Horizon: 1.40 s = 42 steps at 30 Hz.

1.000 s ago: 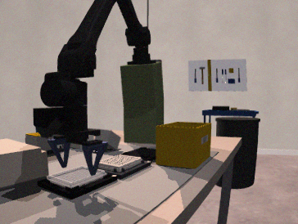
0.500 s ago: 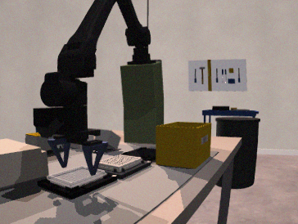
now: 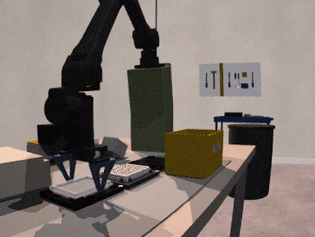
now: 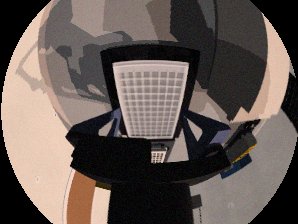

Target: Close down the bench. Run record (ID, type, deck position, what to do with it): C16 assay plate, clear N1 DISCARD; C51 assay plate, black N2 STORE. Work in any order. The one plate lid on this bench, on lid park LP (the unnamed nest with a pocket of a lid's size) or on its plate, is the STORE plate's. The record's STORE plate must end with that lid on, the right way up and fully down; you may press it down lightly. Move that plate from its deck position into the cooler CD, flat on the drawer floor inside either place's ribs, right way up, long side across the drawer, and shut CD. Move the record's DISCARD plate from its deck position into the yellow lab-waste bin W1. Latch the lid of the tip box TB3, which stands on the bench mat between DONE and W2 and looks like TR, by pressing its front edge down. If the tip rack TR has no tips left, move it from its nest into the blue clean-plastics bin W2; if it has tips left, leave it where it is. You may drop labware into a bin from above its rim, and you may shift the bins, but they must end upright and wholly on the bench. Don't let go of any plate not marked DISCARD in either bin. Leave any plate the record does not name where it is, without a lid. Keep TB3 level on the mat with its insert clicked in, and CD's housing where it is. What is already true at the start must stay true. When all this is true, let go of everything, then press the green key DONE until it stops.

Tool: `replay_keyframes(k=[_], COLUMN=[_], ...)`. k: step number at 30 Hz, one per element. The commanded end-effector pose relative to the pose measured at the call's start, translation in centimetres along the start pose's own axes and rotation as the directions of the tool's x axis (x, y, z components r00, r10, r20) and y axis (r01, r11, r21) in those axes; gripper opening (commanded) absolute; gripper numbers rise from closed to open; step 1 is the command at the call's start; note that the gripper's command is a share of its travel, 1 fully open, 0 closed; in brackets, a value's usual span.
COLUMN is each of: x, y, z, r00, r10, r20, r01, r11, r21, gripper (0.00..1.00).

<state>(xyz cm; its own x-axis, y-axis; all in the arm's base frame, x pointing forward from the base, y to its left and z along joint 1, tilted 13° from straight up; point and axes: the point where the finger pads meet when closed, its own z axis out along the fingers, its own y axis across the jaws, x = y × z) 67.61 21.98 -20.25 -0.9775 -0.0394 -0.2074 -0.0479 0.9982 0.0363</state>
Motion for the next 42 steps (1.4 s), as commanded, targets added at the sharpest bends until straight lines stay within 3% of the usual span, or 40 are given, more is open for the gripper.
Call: replay_keyframes(k=[1, 42], x=[-3.38, -3.74], y=[-0.26, -0.18], z=[-0.84, -1.08], r00=[0.998, 0.997], r10=[0.009, 0.014], r20=[0.066, 0.073], r01=[-0.008, -0.013], r11=[1.0, 1.0], r21=[-0.013, -0.015], gripper=[1.0, 1.0])
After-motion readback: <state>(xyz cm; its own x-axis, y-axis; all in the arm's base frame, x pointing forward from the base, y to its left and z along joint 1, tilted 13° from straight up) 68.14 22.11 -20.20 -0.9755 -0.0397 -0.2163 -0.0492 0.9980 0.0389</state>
